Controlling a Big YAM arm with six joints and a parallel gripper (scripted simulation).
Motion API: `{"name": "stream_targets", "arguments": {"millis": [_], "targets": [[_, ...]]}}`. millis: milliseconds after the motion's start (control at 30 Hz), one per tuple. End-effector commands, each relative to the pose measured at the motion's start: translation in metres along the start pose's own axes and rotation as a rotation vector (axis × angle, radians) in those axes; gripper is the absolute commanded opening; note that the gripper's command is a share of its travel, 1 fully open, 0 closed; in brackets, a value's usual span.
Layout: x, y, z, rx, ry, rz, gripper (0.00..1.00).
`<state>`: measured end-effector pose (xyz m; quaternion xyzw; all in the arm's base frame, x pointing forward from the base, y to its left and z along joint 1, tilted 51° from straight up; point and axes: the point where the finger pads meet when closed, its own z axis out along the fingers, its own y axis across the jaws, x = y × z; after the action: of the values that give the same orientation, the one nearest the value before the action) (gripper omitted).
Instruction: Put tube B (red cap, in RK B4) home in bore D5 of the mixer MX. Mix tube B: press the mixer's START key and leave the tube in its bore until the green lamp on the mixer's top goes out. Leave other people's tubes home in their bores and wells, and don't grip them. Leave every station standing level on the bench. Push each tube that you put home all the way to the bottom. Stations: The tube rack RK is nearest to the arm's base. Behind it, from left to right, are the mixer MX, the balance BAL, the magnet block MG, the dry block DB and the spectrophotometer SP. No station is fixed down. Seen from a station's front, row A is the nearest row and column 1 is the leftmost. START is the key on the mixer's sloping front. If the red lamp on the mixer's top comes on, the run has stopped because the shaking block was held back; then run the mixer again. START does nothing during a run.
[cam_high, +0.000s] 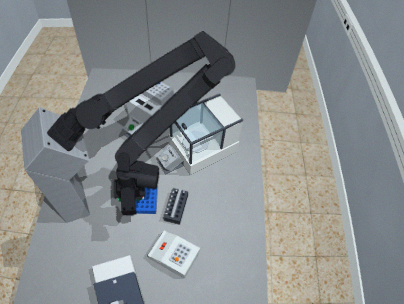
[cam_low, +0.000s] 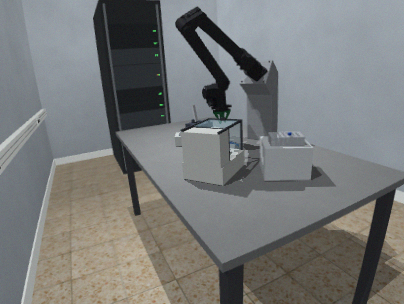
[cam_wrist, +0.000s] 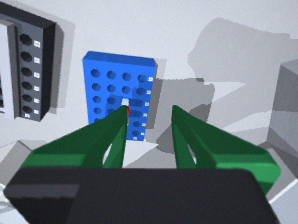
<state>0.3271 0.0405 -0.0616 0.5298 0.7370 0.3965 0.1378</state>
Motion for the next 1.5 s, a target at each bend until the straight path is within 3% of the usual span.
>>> {"name": "stream_targets", "arguments": {"millis": [0, 67, 200, 267, 300, 367, 500, 700, 867, 1033, 1467], "targets": [[0.034, 0.008, 0.005, -0.023, -0.009, 0.113, 0.36], [0.041, 0.035, 0.021, -0.061, -0.011, 0.109, 0.36], [0.07, 0.048, 0.035, -0.064, -0.009, 0.124, 0.36], [0.07, 0.048, 0.035, -0.064, -0.009, 0.124, 0.36], [0.072, 0.022, 0.026, -0.014, -0.013, 0.139, 0.36], [0.061, 0.014, 0.025, 0.004, -0.034, 0.165, 0.36], [0.058, 0.027, 0.03, -0.025, -0.025, 0.155, 0.36], [0.058, 0.012, 0.023, -0.002, -0.027, 0.16, 0.36], [0.056, 0.02, 0.027, -0.019, -0.026, 0.144, 0.36], [0.057, 0.01, 0.022, -0.003, -0.027, 0.141, 0.36], [0.054, 0.016, 0.025, -0.016, -0.026, 0.135, 0.36]]}}
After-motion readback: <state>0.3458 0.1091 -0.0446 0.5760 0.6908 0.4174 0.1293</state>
